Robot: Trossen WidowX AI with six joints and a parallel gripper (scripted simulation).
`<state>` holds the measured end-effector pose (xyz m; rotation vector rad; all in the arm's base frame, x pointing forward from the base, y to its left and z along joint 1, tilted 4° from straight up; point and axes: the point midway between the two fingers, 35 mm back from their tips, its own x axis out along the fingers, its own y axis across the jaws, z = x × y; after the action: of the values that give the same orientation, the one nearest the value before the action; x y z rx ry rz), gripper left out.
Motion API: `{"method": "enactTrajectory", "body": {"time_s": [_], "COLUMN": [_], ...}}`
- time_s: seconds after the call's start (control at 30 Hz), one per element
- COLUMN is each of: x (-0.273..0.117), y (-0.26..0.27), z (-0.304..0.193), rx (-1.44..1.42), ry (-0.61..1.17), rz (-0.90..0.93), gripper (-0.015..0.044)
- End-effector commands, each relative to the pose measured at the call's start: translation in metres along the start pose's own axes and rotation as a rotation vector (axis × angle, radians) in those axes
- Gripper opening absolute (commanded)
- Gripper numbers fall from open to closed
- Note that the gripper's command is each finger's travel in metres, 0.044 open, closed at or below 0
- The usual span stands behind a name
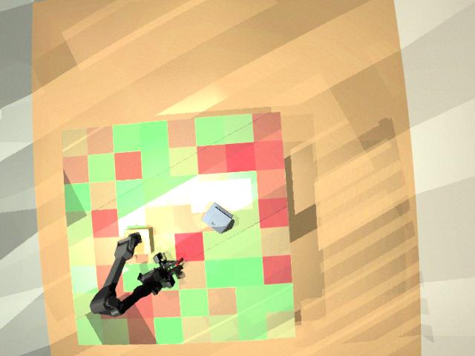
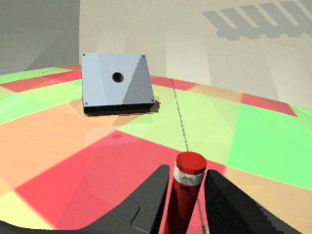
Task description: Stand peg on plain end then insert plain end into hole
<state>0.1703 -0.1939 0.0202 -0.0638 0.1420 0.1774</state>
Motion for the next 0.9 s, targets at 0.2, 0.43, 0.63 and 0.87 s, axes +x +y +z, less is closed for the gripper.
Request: {"method": "enactTrajectory", "body": {"time_s": [0.2, 0.43, 0.63, 0.87], "x": [0.0, 0.0, 0.0, 0.0], "y": [0.0, 0.0, 0.0, 0.0], "z": [0.0001, 0.0001, 0.0001, 0.0001], "rx": [-0.001, -0.001, -0.001, -0.001], "ry": [0.001, 0.001, 0.001, 0.001], "rz": [0.0, 0.0, 0.0, 0.0], "gripper": [0.013, 0.013, 0.013, 0.0235]}}
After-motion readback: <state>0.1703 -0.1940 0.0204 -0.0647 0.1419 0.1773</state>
